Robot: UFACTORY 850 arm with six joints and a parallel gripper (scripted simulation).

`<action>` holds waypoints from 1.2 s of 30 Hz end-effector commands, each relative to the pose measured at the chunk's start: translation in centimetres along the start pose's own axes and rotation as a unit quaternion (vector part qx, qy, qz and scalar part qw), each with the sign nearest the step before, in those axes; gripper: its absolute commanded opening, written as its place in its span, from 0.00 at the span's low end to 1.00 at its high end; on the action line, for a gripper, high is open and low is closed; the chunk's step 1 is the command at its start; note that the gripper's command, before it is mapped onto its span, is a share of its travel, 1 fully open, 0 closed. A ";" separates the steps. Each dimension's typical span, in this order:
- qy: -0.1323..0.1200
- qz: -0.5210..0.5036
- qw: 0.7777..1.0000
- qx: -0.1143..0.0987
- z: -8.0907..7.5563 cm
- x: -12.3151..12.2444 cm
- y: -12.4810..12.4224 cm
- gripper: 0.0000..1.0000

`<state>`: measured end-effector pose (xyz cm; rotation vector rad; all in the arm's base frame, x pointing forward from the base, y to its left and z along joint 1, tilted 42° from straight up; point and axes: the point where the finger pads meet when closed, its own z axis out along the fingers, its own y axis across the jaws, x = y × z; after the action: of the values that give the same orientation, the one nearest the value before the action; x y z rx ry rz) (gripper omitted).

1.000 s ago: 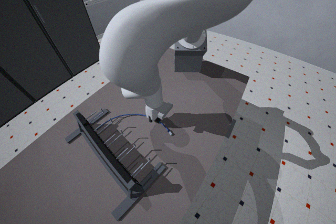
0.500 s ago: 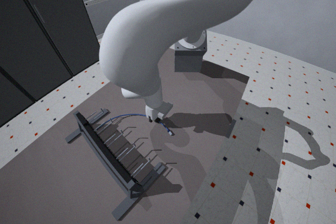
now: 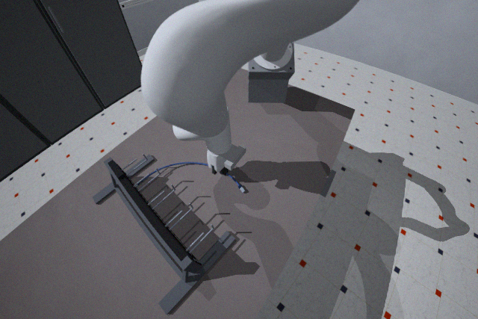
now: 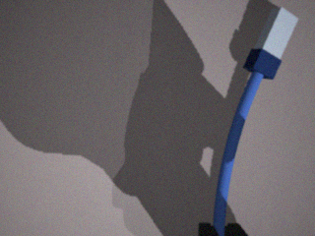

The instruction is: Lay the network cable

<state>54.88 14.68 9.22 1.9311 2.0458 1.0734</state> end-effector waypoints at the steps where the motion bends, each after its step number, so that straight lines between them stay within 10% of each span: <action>1: 0.000 0.000 1.000 0.000 0.0 0.0 0.0 0.00; 36: 0.000 0.000 1.000 0.000 -2.1 0.0 0.0 0.00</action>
<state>54.04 14.06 10.36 1.9311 2.0458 1.0734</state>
